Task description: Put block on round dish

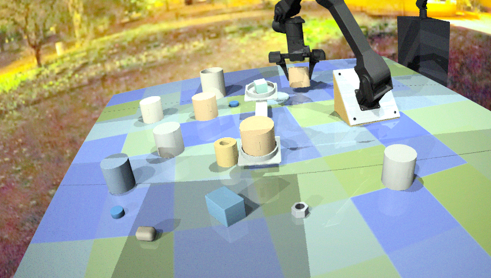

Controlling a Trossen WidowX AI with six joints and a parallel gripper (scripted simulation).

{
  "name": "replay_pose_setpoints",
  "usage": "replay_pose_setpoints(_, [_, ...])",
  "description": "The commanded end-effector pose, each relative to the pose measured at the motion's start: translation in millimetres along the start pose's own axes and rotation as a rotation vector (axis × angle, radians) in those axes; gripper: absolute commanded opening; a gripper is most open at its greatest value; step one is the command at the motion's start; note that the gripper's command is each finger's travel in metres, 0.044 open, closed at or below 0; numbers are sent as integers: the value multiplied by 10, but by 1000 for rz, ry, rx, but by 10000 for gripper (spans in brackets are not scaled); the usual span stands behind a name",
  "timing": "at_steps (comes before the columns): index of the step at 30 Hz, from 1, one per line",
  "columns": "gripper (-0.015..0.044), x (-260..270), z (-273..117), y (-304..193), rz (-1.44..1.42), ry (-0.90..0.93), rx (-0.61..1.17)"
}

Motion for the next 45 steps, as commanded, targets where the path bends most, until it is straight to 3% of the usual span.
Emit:
replay_pose_setpoints(1, [0, -7, 25, -11, 4, -8, 4])
replay_pose_setpoints(14, [0, -9, 220, -11, 4, -8, 4])
replay_pose_setpoints(31, [440, -12, 35, -21, 0, -5, 9])
replay_pose_setpoints(34, [440, -3, -348, -13, 5, -7, 5])
replay_pose_setpoints(40, [440, -2, -377, -11, 5, -7, 5])
replay_pose_setpoints(45, [309, -208, -523, -3, 28, -15, 83])
Point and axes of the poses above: the point midway between the two fingers, 35 mm back from their tips, its own z axis out along the fingers, its own x axis across the jaws, y = z × x, the point moved 1 cm from there along -z, back along the fingers, and after that the axes turned 12 degrees about -z, right-handed, at the moved point
